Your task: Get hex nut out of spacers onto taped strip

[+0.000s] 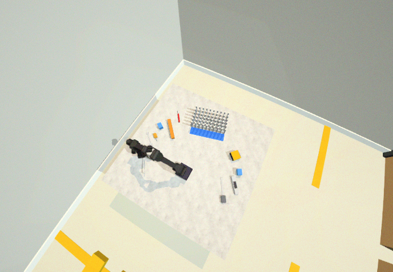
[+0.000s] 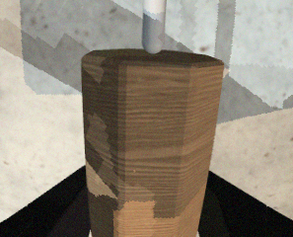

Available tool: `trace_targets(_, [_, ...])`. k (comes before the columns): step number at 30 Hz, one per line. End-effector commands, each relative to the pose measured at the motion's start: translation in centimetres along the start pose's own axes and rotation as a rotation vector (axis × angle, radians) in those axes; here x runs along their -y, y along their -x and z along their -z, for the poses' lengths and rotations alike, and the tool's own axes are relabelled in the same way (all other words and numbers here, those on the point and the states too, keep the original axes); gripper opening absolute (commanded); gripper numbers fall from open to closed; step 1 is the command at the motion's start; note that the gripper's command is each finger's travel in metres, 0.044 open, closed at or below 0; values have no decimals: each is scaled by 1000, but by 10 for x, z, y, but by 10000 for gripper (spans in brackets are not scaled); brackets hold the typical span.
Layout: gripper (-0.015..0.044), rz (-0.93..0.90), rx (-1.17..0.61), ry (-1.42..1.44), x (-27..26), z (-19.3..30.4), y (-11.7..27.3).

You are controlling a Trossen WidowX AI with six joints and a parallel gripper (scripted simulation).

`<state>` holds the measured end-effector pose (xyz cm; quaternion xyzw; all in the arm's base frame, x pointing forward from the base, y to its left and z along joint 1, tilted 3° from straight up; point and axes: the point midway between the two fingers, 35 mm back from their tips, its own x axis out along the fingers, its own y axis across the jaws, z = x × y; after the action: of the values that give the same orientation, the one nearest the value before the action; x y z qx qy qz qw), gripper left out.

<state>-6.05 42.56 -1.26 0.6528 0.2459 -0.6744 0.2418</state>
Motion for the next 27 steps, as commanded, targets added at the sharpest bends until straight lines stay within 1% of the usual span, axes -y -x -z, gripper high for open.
trace_targets(1, [0,-3,3,0,-1,-1,-9])
trace_targets(14, [0,1,-1,1,-3,-2,-29])
trace_targets(27, [0,1,-1,1,-3,-2,-29])
